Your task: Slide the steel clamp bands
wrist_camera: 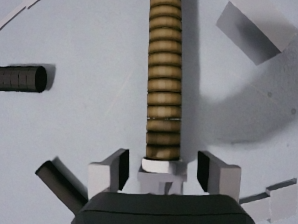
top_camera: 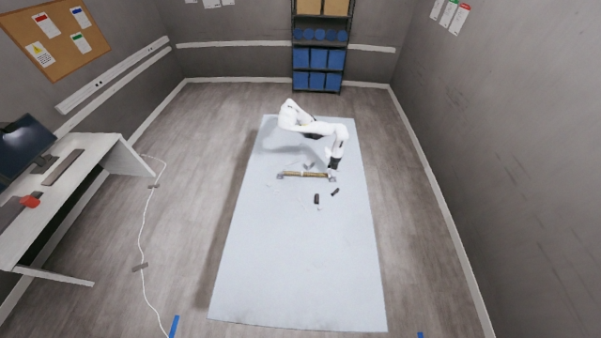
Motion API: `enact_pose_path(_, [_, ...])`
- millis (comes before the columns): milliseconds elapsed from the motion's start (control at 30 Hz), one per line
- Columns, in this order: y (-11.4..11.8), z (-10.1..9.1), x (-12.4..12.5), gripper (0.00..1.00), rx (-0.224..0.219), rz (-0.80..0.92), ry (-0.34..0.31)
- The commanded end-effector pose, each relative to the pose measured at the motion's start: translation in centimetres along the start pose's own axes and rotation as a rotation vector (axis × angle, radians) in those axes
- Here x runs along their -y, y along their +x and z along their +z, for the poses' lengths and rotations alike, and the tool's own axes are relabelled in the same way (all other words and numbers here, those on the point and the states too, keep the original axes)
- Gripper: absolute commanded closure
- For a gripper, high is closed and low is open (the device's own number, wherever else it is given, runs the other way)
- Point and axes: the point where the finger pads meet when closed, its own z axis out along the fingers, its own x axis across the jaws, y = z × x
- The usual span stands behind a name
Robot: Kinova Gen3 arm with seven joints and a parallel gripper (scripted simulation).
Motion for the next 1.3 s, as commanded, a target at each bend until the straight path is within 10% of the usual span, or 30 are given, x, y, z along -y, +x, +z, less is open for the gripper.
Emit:
enact_pose_path(0, [0.0, -0.1, -0.1, 0.00, 0.001, 0.000, -0.002])
enact_pose_path(1267, [-0.1, 3.0, -0.1, 0.00, 0.001, 0.000, -0.002])
